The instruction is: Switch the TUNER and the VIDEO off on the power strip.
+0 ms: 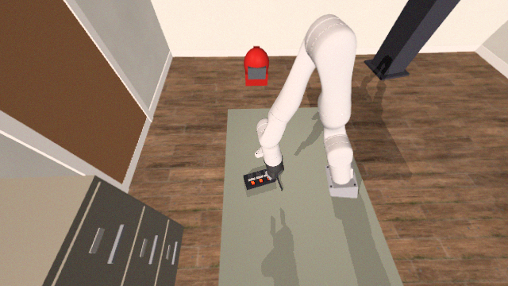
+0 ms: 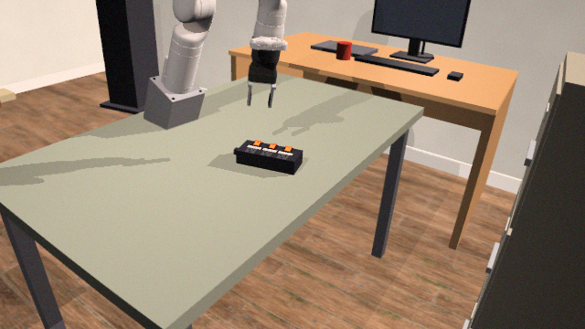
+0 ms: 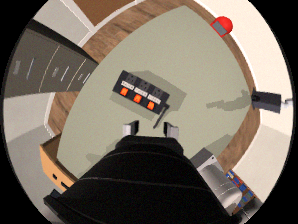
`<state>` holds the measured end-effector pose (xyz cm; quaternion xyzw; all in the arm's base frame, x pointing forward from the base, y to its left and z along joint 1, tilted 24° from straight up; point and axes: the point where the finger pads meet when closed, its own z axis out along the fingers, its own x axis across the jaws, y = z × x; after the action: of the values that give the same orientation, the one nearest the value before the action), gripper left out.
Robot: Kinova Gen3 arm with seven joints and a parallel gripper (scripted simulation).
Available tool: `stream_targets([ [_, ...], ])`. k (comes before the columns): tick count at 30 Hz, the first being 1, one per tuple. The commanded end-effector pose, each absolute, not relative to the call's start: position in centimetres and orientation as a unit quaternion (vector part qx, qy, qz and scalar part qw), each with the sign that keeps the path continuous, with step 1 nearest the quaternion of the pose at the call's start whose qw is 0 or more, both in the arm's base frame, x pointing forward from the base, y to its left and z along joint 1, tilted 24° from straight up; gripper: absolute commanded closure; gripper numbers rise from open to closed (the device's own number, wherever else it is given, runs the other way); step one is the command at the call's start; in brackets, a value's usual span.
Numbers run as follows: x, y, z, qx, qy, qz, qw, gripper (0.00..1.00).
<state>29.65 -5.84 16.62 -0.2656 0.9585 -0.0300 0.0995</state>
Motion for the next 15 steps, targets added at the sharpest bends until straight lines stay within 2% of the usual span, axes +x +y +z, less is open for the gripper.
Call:
stream_targets([
  [1, 29.59, -5.80, 16.73, -0.270, 0.957, -0.035, 0.100, 0.00],
  [15, 29.88, -6.19, 17.24, -0.278, 0.953, -0.050, 0.107, 0.00],
])
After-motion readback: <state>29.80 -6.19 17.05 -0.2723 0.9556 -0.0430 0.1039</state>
